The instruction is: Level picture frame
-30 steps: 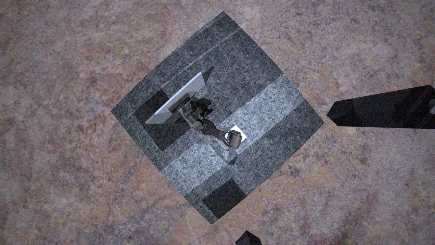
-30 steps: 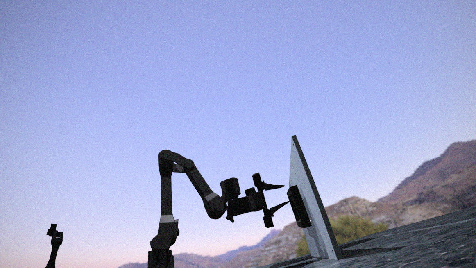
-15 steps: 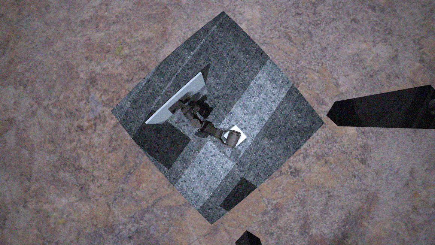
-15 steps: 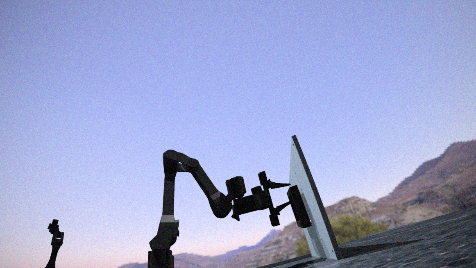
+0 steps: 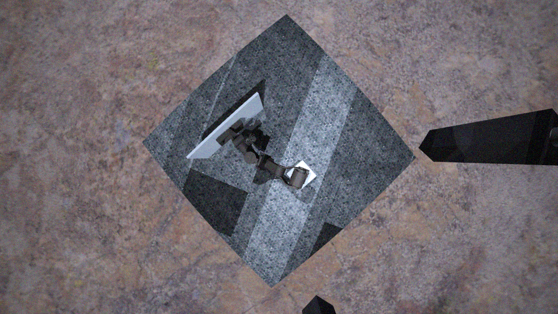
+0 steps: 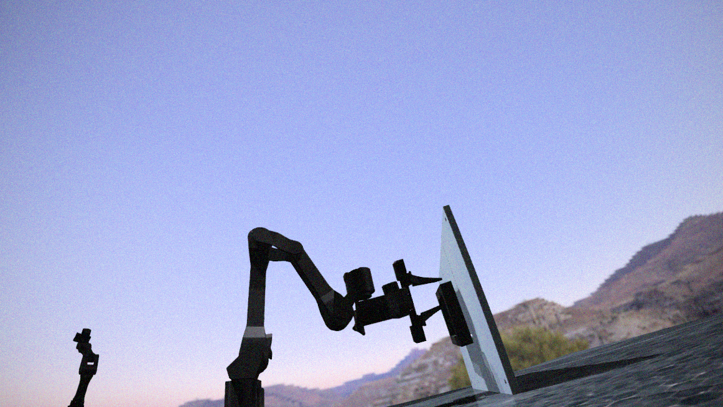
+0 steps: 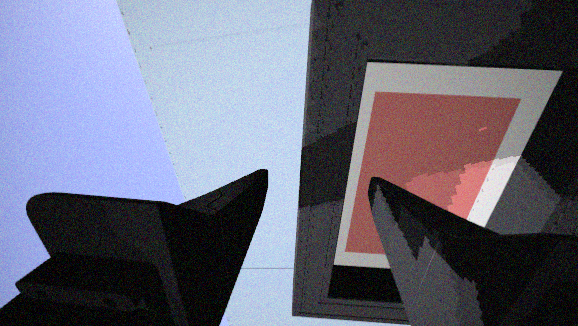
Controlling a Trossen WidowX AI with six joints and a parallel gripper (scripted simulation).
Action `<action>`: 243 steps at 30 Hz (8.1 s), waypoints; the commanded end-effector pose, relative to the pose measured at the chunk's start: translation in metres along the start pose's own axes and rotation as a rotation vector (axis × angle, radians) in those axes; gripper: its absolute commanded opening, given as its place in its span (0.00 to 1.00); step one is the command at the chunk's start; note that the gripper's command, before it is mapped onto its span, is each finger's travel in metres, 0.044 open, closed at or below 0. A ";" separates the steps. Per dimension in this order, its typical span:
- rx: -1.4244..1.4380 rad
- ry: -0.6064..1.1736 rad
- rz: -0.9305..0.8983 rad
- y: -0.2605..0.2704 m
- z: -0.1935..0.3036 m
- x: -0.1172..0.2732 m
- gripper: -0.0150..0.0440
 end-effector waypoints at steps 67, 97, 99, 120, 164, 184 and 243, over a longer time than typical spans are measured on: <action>-0.003 0.003 0.001 0.011 -0.003 0.000 0.25; -0.003 0.003 0.001 0.010 -0.001 0.000 0.25; -0.004 0.003 0.001 0.010 -0.001 0.000 0.25; -0.004 0.003 0.001 0.012 0.003 0.000 0.25; 0.000 0.006 0.005 0.003 0.007 0.000 0.25; 0.058 0.005 0.006 0.002 0.007 0.000 0.25; -0.103 0.004 0.007 0.033 0.006 0.167 0.69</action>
Point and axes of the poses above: the point midway between the two fingers, 35 mm back from their tips, its own x axis back along the fingers, its own y axis across the jaws, z = x × y, the point moved 4 cm from there along x, back along the fingers, and after that the axes turned 13 degrees about x, right-handed, at the moved point
